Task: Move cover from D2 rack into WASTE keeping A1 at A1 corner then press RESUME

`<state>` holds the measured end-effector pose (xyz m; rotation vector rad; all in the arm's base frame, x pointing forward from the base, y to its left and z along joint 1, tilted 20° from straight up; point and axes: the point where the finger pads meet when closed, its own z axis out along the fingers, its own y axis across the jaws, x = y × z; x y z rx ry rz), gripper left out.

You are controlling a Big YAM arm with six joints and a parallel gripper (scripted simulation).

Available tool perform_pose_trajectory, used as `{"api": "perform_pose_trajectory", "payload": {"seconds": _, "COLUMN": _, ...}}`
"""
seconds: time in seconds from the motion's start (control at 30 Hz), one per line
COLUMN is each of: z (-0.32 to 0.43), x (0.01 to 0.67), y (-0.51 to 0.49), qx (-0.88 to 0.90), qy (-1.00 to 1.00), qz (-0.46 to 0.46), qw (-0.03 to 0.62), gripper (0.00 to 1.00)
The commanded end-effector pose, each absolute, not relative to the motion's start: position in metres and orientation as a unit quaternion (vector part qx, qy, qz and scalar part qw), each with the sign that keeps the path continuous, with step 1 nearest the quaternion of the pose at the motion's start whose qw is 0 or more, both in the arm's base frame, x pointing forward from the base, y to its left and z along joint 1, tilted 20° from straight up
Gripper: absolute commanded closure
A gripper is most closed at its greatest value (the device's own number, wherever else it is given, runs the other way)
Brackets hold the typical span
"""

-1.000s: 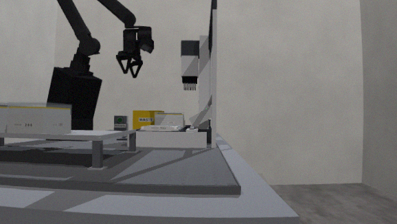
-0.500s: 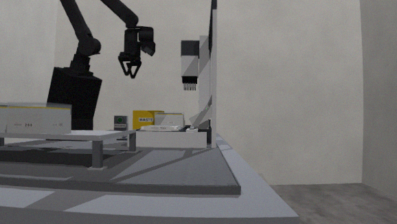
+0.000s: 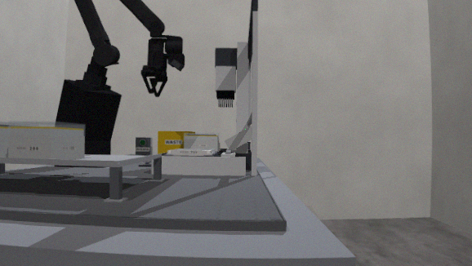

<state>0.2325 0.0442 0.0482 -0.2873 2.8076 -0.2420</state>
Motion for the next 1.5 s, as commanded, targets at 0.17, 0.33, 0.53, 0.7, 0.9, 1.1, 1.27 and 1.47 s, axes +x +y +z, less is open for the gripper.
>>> {"api": "perform_pose_trajectory", "payload": {"seconds": 0.17, "z": 0.058, "x": 0.247, "y": 0.101, "qx": -0.094, "qy": 0.977, "qz": -0.07, "qw": 0.179, "gripper": 0.0}}
{"api": "perform_pose_trajectory", "payload": {"seconds": 0.33, "z": 0.048, "x": 0.239, "y": 0.089, "qx": -0.085, "qy": 0.979, "qz": -0.078, "qw": 0.165, "gripper": 0.0}}
{"api": "perform_pose_trajectory", "payload": {"seconds": 0.53, "z": 0.052, "x": 0.241, "y": 0.127, "qx": -0.094, "qy": 0.977, "qz": -0.067, "qw": 0.178, "gripper": 0.0}}
{"api": "perform_pose_trajectory", "payload": {"seconds": 0.7, "z": 0.046, "x": 0.235, "y": 0.154, "qx": -0.094, "qy": 0.978, "qz": -0.066, "qw": 0.176, "gripper": 0.0}}
{"api": "perform_pose_trajectory", "payload": {"seconds": 0.9, "z": 0.031, "x": 0.223, "y": 0.134, "qx": -0.086, "qy": 0.98, "qz": -0.082, "qw": 0.158, "gripper": 0.0}}
{"api": "perform_pose_trajectory", "payload": {"seconds": 1.1, "z": 0.053, "x": 0.262, "y": 0.153, "qx": -0.093, "qy": 0.978, "qz": -0.068, "qw": 0.174, "gripper": 0.0}}
{"api": "perform_pose_trajectory", "payload": {"seconds": 1.27, "z": 0.06, "x": 0.286, "y": 0.157, "qx": -0.094, "qy": 0.978, "qz": -0.069, "qw": 0.174, "gripper": 0.0}}
{"api": "perform_pose_trajectory", "payload": {"seconds": 1.47, "z": 0.065, "x": 0.304, "y": 0.16, "qx": -0.094, "qy": 0.978, "qz": -0.072, "qw": 0.171, "gripper": 0.0}}
